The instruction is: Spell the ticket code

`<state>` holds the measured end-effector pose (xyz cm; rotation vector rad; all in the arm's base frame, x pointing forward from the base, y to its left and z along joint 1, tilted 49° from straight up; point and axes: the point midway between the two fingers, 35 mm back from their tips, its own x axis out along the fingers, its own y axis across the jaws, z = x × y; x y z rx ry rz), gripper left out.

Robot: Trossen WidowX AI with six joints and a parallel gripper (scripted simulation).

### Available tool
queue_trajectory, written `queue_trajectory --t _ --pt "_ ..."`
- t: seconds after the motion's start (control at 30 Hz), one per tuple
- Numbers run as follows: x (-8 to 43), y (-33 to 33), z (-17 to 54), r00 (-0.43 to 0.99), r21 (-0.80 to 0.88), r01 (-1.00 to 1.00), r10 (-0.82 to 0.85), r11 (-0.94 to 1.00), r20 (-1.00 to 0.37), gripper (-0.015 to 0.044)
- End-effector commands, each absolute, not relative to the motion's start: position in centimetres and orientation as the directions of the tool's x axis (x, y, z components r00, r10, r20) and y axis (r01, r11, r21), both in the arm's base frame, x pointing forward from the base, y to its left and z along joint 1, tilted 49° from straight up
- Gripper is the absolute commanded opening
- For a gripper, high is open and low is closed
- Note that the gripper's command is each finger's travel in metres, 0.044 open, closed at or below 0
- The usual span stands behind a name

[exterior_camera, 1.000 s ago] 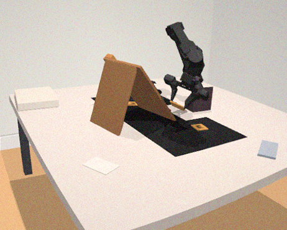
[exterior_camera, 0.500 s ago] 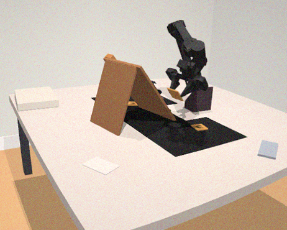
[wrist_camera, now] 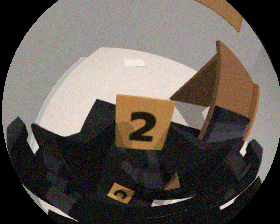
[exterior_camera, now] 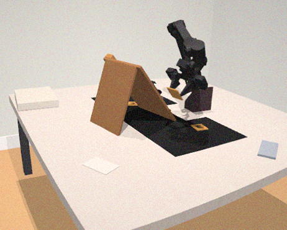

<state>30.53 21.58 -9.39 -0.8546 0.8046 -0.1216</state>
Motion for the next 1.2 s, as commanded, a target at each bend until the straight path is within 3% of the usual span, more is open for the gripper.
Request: queue_trajectory --t 0.0,1.17 --pt "30.6 21.6 -9.2 0.709 -0.712 -0.202 -0.401 0.672 -0.580 0.0000" --pt "30.9 20.6 -8.0 0.709 -0.713 -0.202 -0.402 0.671 -0.579 0.0000"
